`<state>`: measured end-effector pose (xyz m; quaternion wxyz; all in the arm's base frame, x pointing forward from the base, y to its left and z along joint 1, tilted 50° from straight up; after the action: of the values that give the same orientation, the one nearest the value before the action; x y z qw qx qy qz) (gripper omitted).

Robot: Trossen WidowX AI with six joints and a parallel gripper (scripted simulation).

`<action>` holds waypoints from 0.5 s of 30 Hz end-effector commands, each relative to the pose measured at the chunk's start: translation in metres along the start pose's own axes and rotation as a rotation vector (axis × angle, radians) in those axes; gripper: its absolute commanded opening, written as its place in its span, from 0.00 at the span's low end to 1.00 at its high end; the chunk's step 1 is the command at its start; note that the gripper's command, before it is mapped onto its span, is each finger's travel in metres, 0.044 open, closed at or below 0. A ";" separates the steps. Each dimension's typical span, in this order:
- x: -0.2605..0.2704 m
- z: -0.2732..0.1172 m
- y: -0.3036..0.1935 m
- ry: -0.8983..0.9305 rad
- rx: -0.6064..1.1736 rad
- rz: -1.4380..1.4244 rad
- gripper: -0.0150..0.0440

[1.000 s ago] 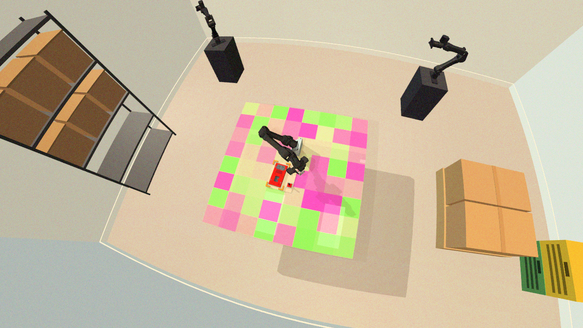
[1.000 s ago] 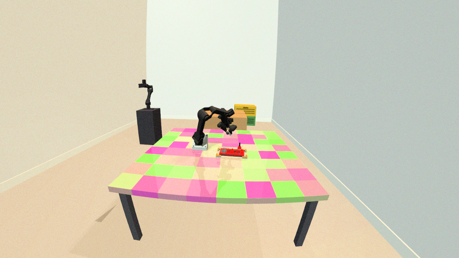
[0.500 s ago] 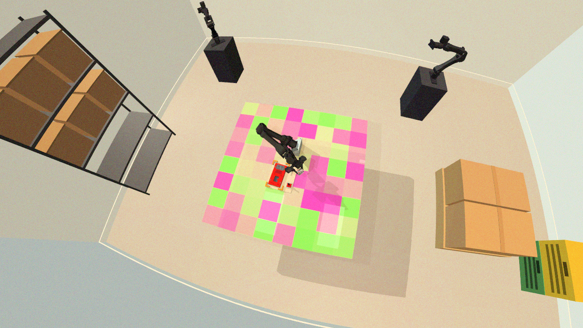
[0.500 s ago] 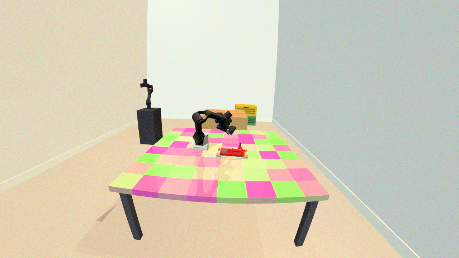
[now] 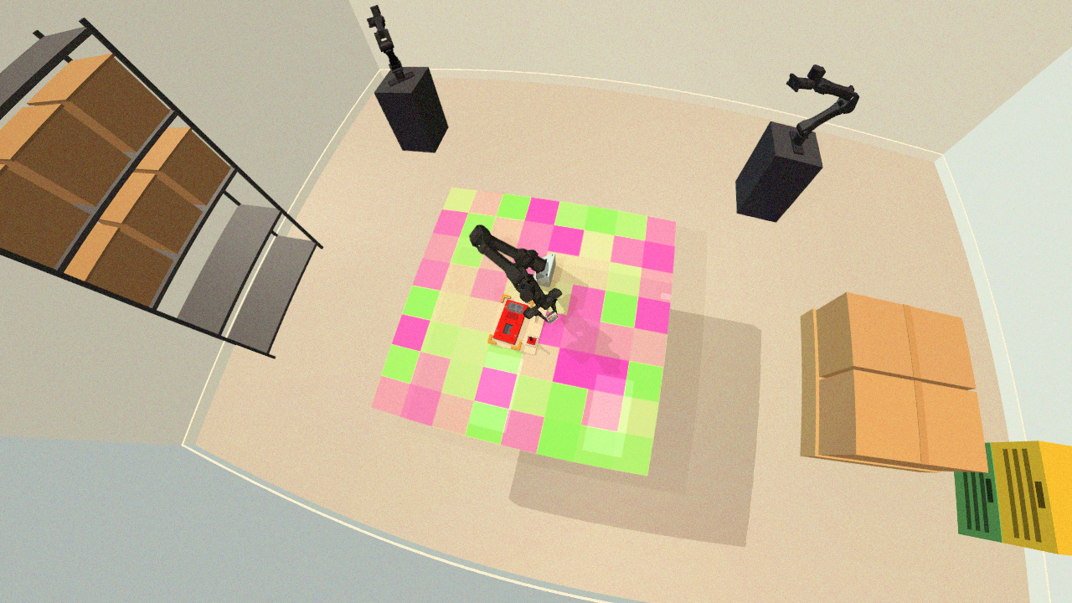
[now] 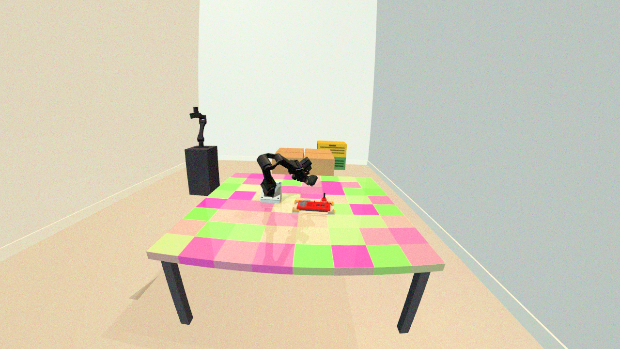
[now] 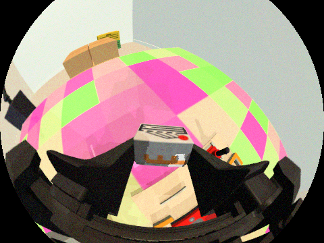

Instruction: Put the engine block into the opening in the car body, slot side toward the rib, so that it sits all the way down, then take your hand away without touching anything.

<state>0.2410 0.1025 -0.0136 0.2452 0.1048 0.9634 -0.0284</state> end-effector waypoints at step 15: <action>0.007 0.023 -0.027 0.001 -0.005 -0.006 0.25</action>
<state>0.2407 0.0801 -0.0326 0.2465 0.1038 0.9632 -0.0272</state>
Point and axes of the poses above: the point midway between the two fingers, 35 mm back from their tips, its own z axis out along the fingers, its own x axis across the jaws, y = z × x, the point moved 2 cm from there along -z, back along the fingers, and after that the axes turned 14 degrees about -z, right-handed, at the moved point
